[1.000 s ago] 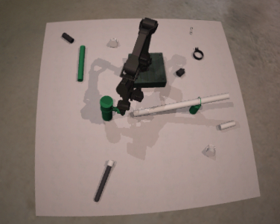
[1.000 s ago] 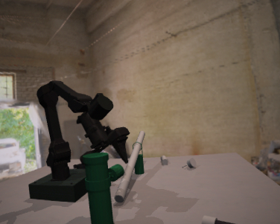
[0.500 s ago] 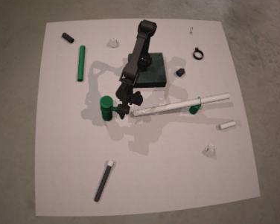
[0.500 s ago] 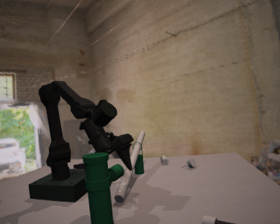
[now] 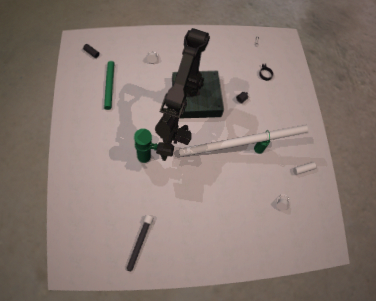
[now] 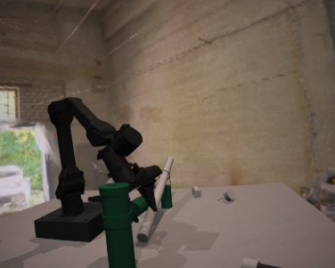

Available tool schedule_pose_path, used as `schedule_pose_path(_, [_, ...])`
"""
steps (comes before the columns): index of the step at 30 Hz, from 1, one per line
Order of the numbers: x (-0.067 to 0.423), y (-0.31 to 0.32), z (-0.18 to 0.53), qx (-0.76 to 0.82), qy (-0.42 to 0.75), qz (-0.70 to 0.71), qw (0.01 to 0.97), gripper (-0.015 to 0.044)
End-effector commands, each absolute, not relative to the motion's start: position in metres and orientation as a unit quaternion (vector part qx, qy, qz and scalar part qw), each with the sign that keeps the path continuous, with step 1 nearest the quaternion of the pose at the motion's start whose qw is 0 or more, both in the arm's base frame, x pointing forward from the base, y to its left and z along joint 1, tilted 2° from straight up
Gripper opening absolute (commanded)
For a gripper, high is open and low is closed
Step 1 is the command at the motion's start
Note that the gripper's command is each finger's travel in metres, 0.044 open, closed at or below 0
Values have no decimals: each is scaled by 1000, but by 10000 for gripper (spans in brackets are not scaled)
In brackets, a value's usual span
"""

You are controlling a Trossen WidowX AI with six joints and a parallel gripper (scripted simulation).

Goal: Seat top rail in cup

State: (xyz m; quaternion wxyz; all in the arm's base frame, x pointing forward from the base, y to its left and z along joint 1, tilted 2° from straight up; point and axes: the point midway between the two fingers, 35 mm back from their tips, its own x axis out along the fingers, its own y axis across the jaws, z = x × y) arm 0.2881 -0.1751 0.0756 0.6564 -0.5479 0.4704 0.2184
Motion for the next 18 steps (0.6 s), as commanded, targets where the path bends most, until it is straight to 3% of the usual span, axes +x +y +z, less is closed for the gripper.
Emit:
schedule_pose_path(1, [288,-176,74,-546,473,218,657,230])
schedule_pose_path(5, [288,-176,74,-546,473,218,657,125])
schedule_pose_path(8, [288,-176,74,-546,473,218,657,105])
schedule_pose_path(12, [286,-175,74,-552,466,227,653,0])
schedule_pose_path(18, [282,-173,74,-561,456,241,648,0])
